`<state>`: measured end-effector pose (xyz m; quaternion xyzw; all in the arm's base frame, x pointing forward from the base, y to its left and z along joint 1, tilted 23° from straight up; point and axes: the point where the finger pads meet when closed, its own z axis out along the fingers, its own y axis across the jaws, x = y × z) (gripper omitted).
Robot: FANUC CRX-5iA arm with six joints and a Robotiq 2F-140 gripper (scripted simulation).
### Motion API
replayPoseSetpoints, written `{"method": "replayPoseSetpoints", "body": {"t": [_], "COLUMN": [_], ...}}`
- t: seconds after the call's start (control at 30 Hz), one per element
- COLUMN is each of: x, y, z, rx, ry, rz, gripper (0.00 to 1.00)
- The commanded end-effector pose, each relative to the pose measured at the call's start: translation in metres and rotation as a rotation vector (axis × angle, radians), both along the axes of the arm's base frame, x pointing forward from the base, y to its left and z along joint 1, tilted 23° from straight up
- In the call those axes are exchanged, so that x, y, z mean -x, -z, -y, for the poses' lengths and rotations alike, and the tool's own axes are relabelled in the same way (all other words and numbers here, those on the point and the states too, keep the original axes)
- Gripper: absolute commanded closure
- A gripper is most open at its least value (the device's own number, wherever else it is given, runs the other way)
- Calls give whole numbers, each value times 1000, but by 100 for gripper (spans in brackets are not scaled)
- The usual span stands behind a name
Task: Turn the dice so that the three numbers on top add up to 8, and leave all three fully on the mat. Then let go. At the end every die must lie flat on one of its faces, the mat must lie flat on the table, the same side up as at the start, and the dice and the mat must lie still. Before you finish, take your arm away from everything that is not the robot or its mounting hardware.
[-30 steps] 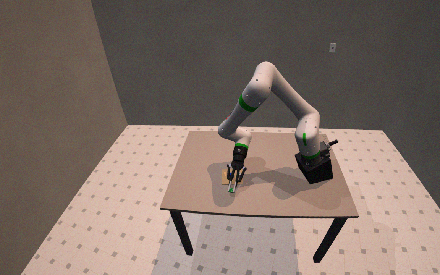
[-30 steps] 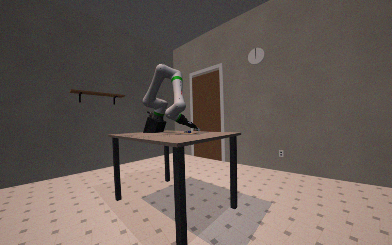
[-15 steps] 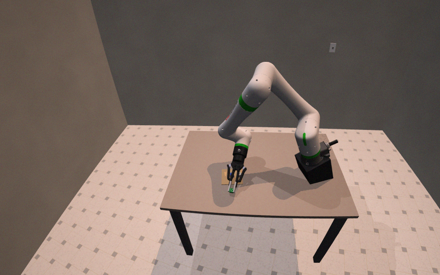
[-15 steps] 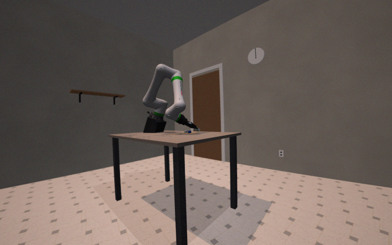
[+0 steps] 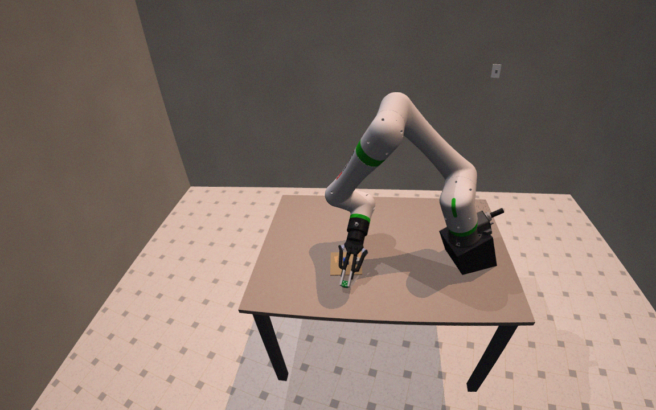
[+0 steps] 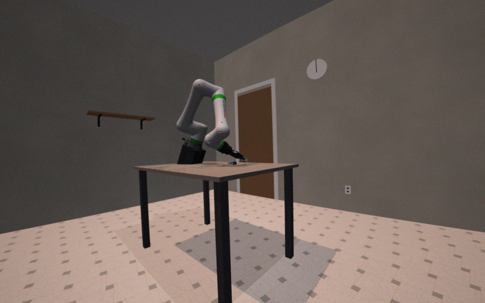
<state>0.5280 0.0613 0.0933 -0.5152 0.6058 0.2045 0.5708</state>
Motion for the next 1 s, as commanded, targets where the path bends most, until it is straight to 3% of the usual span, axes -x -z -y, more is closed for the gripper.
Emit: {"method": "replayPoseSetpoints", "body": {"t": [0.0, 0.97], "x": [0, -4], "y": [0, 9], "z": [0, 0], "rx": [0, 0], "ry": [0, 0], "rz": [0, 0], "gripper": [87, 87]}}
